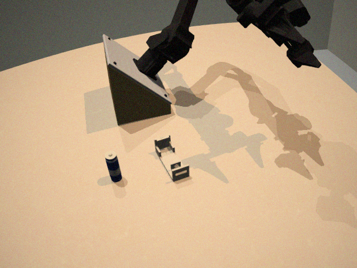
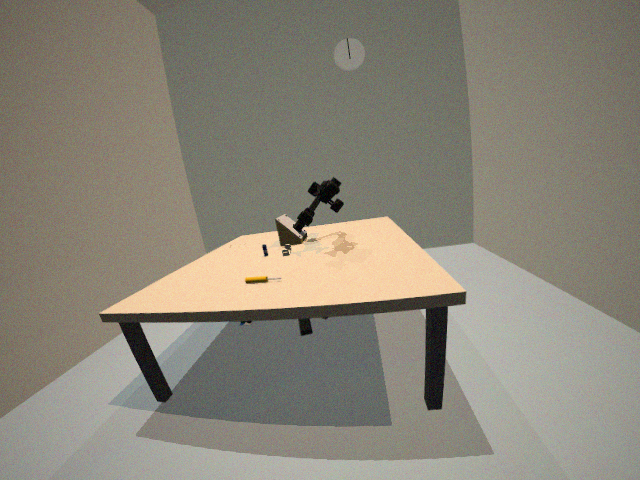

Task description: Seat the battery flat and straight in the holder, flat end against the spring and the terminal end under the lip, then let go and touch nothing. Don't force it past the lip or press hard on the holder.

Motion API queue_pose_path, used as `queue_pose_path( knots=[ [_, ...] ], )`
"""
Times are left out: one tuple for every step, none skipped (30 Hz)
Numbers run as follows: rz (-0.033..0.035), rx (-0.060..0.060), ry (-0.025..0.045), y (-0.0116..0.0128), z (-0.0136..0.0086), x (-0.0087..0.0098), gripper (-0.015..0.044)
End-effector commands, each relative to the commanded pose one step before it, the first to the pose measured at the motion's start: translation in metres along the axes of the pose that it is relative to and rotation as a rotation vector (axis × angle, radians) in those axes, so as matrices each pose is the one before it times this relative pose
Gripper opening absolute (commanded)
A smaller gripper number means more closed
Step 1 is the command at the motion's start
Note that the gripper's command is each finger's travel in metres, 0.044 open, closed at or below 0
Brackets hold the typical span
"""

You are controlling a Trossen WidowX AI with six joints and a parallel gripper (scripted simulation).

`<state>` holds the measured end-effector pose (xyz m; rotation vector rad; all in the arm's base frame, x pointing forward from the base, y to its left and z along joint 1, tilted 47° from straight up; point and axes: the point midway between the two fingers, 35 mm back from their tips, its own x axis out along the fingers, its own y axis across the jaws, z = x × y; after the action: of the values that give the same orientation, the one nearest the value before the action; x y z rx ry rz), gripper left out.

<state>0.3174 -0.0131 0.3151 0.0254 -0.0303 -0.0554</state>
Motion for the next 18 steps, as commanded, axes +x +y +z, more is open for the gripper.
queue_pose_path(
  knots=[
    [-0.00189, -0.0101, 0.01255, -0.00111, -0.00242, 0.00163, 0.0374],
    [-0.00493, -0.0297, 0.03778, -0.00337, -0.00731, 0.00481, 0.0348],
    [-0.00574, -0.0474, 0.06325, -0.00553, -0.0123, 0.00784, 0.0321],
    [-0.00268, -0.0543, 0.07747, -0.00645, -0.01516, 0.00945, 0.0295],
    [0.00226, -0.0504, 0.07728, -0.006, -0.01526, 0.00941, 0.0269],
    [0.0073, -0.0465, 0.07657, -0.00553, -0.01531, 0.00934, 0.0243],
    [0.01241, -0.0426, 0.07536, -0.00505, -0.01532, 0.00925, 0.0216],
    [0.01751, -0.0389, 0.07365, -0.00456, -0.0153, 0.00913, 0.019],
    [0.02257, -0.0352, 0.07143, -0.00407, -0.01523, 0.00899, 0.0164],
    [0.02752, -0.0316, 0.06871, -0.00357, -0.01512, 0.00882, 0.0138],
    [0.03152, -0.0304, 0.06441, -0.0031, -0.01463, 0.00844, 0.0111],
    [0.03618, -0.0273, 0.06091, -0.0026, -0.01449, 0.00825, 0.0085],
    [0.03918, -0.0236, 0.0551, -0.00205, -0.01383, 0.00778, 0.0059],
    [0.04134, -0.0201, 0.04911, -0.00156, -0.0131, 0.00729, 0.0033],
    [0.04306, -0.0172, 0.04348, -0.00113, -0.01243, 0.00683, 0.0006],
    [0.04467, -0.0148, 0.03836, -0.00077, -0.01189, 0.00644, 0.0],
    [0.04638, -0.0127, 0.03372, -0.00045, -0.01148, 0.00612, 0.0],
    [0.04839, -0.011, 0.02943, -0.00016, -0.01121, 0.00587, 0.0]
  ],
)
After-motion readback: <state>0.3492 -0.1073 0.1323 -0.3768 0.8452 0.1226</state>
